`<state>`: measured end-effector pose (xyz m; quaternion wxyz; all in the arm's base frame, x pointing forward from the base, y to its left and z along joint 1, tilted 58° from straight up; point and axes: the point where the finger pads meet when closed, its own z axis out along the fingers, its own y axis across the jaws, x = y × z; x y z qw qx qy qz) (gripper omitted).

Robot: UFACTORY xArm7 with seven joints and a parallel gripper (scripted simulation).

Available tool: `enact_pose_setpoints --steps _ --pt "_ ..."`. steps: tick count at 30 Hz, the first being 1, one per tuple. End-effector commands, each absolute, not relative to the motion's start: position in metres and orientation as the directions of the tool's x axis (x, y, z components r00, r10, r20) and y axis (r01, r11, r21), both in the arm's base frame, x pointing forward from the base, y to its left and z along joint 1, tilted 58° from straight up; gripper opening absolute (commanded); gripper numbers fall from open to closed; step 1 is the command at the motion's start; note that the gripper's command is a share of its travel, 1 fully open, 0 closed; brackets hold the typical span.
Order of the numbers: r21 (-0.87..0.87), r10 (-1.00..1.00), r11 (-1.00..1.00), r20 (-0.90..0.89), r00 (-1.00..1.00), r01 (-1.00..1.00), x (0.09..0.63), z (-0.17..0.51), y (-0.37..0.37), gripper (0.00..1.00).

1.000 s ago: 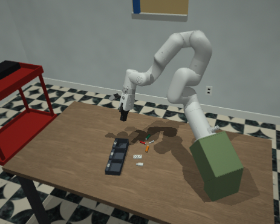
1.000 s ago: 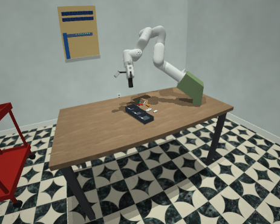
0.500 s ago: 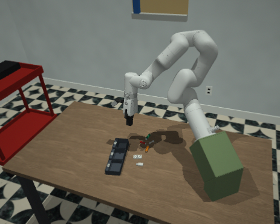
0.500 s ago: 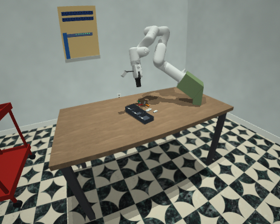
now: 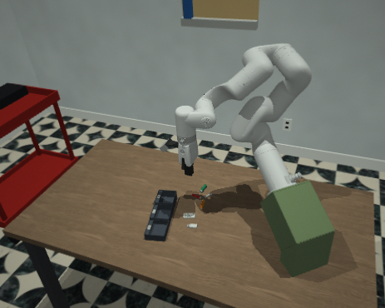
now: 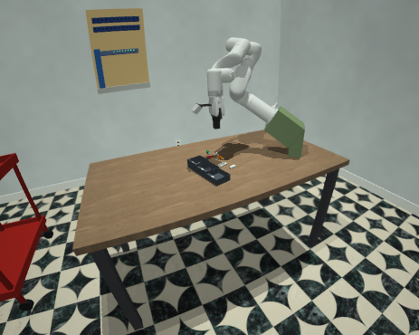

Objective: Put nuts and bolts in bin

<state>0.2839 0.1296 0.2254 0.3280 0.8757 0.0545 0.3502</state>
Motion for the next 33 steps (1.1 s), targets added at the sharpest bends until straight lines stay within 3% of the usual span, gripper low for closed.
enact_pose_setpoints --steps 1,10,19,33 --pt "0.625 0.33 -0.767 0.578 0.747 -0.145 0.279 0.224 0.131 0.07" --pt "0.625 0.33 -0.767 0.578 0.747 -0.145 0.279 0.224 0.131 0.07" --pt "0.761 0.53 -0.645 0.381 0.758 0.068 0.337 0.222 0.124 0.07" --pt "0.761 0.53 -0.645 0.381 0.758 0.068 0.44 0.218 0.112 0.07"
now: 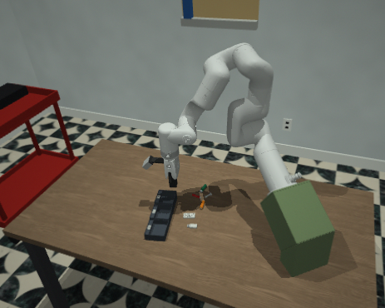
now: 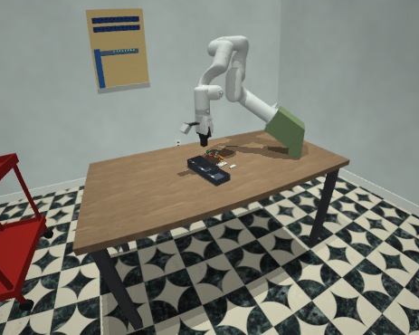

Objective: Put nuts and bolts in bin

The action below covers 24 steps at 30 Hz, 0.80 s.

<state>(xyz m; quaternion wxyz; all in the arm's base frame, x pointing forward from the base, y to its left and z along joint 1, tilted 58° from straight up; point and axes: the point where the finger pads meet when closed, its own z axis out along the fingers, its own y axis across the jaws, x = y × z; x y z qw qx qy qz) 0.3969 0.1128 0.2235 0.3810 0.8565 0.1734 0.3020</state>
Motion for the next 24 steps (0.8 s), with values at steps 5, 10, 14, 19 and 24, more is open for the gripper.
enact_pose_setpoints --steps 5,10,14,19,24 --pt "0.761 0.53 -0.645 0.381 0.758 0.068 0.451 0.217 0.112 0.07" --pt "0.761 0.53 -0.645 0.381 0.758 0.068 0.451 0.217 0.112 0.07" --pt "0.761 0.53 -0.645 0.381 0.758 0.068 0.451 0.217 0.112 0.07" --pt "0.761 0.53 -0.645 0.381 0.758 0.068 0.454 0.214 0.109 0.07" --pt "0.761 0.53 -0.645 0.381 0.758 0.068 0.463 0.207 0.101 0.07"
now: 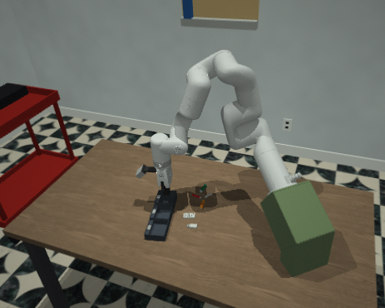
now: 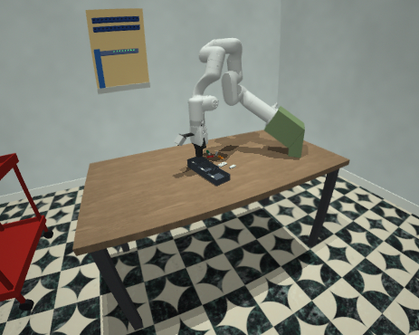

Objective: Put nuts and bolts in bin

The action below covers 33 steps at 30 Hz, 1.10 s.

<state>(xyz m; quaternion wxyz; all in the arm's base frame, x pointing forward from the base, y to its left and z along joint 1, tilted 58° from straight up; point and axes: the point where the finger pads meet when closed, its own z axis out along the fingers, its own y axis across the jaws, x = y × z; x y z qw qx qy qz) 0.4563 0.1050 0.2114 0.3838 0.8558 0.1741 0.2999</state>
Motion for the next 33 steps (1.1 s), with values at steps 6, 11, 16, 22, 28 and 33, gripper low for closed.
enact_pose_setpoints --steps 6,11,16,22,28,33 --pt "0.761 0.53 -0.645 0.381 0.758 0.068 0.473 0.199 0.093 0.07" --pt "0.761 0.53 -0.645 0.381 0.758 0.068 0.48 0.193 0.087 0.07" --pt "0.761 0.53 -0.645 0.381 0.758 0.068 0.487 0.188 0.081 0.07" --pt "0.761 0.53 -0.645 0.381 0.758 0.068 0.489 0.186 0.079 0.07" --pt "0.761 0.53 -0.645 0.381 0.758 0.068 0.489 0.186 0.079 0.07" --pt "0.761 0.53 -0.645 0.381 0.758 0.068 0.489 0.186 0.079 0.07"
